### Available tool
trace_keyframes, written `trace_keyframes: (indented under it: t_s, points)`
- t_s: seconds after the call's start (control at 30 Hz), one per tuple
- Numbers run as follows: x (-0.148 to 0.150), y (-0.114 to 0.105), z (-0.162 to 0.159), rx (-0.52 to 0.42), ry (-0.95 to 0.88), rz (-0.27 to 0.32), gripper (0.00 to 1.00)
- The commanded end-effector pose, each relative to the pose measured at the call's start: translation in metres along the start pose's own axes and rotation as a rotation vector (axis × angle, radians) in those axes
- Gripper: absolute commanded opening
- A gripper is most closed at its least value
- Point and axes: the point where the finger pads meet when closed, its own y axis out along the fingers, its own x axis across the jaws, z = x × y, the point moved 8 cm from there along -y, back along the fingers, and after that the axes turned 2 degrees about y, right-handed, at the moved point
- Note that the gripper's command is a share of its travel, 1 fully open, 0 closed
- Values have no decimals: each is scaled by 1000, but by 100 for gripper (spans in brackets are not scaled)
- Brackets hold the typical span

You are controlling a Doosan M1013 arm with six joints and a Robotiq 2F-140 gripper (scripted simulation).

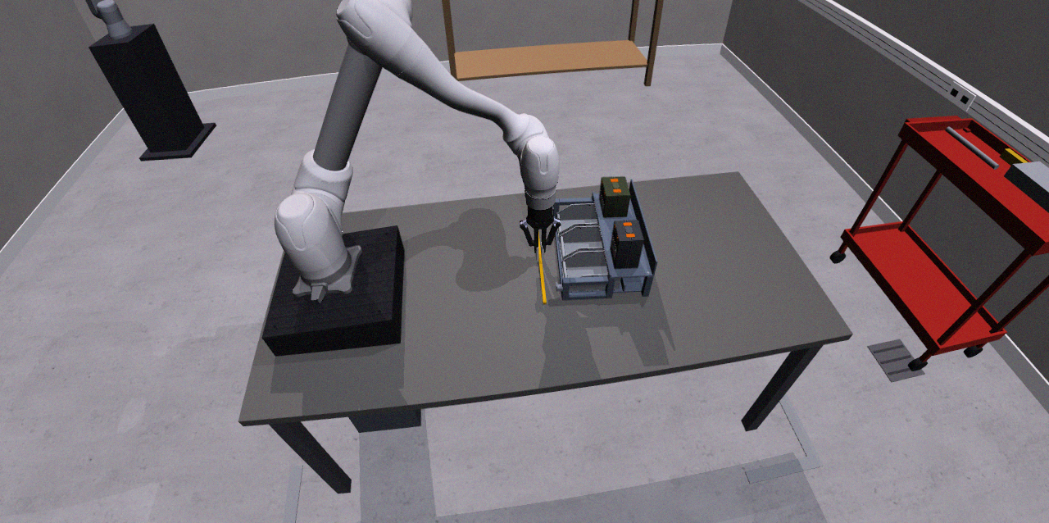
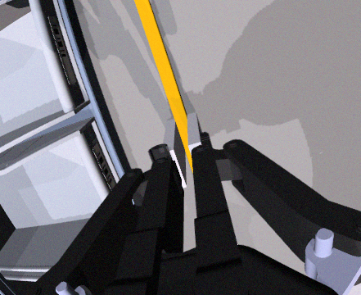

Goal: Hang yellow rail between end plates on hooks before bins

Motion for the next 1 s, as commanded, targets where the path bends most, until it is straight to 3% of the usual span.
trace_keyframes:
  t_s: [0.0,0.23,0.4,0.8,0.97]
  points:
    - [0,0,0,0,0,0,10]
    - [0,0,0,0,0,0,10]
    - [-5,-29,-5,0,24,0,10]
    - [-5,-29,-5,0,24,0,10]
    - [-11,-73,-12,0,24,0,10]
